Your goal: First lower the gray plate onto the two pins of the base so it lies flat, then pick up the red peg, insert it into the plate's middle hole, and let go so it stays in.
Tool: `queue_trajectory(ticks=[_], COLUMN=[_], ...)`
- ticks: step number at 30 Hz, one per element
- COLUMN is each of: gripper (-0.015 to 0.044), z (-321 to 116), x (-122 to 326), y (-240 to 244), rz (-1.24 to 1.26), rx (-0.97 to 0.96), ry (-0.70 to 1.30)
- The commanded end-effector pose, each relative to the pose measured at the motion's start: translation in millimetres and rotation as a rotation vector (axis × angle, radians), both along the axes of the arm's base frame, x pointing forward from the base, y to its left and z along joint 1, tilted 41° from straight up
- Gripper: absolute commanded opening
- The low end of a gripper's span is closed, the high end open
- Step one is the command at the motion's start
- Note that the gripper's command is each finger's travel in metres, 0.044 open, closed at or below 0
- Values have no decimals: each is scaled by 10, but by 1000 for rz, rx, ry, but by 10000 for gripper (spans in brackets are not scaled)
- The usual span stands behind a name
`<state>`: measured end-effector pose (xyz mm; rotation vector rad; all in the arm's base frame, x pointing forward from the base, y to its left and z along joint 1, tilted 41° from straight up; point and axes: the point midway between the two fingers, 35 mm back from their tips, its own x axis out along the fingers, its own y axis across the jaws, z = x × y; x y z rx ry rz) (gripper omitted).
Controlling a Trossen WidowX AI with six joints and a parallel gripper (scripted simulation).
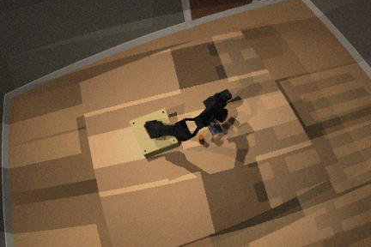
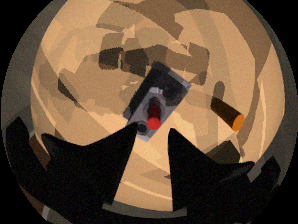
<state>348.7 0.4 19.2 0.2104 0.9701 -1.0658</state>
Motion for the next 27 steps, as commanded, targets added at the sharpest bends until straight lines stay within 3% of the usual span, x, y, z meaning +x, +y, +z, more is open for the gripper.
queue_trajectory(ticks=[1, 27], gripper=[150, 150], z=[12, 118], x=[-2, -55], y=[11, 146], rz=[2, 5], rx=[-3, -7], ry=[2, 4])
